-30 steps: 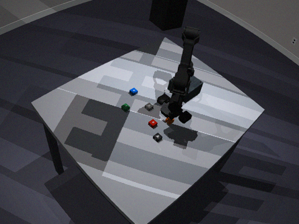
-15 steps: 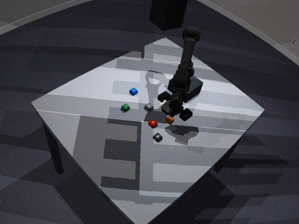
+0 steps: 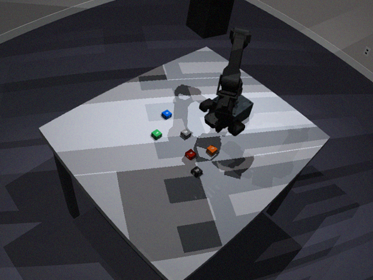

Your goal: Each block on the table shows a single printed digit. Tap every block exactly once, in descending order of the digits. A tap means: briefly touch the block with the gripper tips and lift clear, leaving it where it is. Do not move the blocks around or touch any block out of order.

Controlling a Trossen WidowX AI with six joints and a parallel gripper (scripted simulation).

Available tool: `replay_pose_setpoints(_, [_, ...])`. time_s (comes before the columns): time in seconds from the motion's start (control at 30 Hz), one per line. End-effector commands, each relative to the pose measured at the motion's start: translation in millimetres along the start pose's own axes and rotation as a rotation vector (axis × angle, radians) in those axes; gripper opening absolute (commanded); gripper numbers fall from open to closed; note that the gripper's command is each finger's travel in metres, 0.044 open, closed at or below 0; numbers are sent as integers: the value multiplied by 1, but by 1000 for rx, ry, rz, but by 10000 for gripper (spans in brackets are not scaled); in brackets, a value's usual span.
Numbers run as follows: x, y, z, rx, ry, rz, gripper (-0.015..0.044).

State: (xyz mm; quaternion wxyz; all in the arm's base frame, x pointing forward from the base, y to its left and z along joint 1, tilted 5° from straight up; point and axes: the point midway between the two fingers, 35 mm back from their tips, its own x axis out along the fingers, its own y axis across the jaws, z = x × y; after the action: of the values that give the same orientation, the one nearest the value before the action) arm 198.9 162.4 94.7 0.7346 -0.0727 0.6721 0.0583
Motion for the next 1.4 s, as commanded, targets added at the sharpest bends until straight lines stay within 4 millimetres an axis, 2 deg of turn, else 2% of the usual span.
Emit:
replay_pose_setpoints(0.0, [-2, -26, 10, 8, 0, -5, 20])
replay_pose_setpoints(0.17, [-3, -86, 23, 8, 0, -10, 20])
replay_pose_setpoints(0.27, [-3, -122, 23, 7, -2, -14, 20])
replay_pose_setpoints(0.33, [-4, -138, 22, 7, -3, -16, 20])
replay_pose_setpoints(0.47, [-1, -140, 22, 7, -3, -16, 20])
replay_pose_setpoints(0.53, [20, -140, 25, 7, -3, -17, 20])
replay_pose_setpoints(0.63, [67, -141, 23, 7, -3, -17, 20])
replay_pose_setpoints(0.67, [75, -141, 22, 7, -3, -17, 20])
replay_pose_setpoints(0.87, [78, -141, 21, 7, -3, -17, 20])
replay_pose_setpoints(1.37, [102, -141, 22, 7, -3, -17, 20])
